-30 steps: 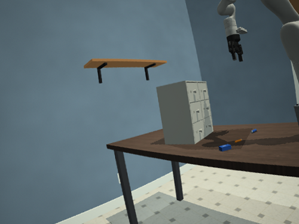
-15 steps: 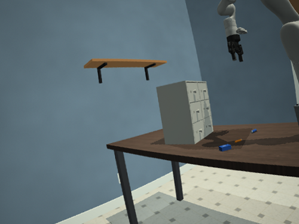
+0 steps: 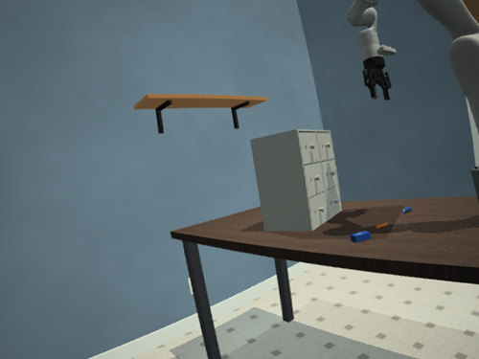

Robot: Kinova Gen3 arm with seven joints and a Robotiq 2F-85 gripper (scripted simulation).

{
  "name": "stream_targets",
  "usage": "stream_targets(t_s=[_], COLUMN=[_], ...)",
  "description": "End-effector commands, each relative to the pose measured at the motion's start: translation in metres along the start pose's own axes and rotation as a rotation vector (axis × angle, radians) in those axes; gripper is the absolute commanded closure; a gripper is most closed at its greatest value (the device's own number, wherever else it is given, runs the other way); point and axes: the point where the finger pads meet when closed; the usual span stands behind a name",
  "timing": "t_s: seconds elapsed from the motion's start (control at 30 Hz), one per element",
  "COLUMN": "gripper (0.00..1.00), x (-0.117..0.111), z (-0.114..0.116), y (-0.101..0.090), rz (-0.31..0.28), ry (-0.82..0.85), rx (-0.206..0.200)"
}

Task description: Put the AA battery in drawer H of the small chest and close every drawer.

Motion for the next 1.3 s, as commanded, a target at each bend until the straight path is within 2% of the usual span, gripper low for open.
stream_targets(t_s=[0.0,0.73,1.27], gripper=[0.00,0.00,0.00], x=[0.000,0.001,0.003], z=[0.001,0.005,0.011], y=[0.002,0.018,0.039], rz=[0.001,0.001,0.001], ry=[0.019,0.297,0.642], rx=[0.000,0.000,0.000])
Point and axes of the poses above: the point where the finger pads meet when closed, its own y axis out along the fingers, its own z axis across the jaws, x = y × z, and after that the axes turned 15 degrees about y, right-handed
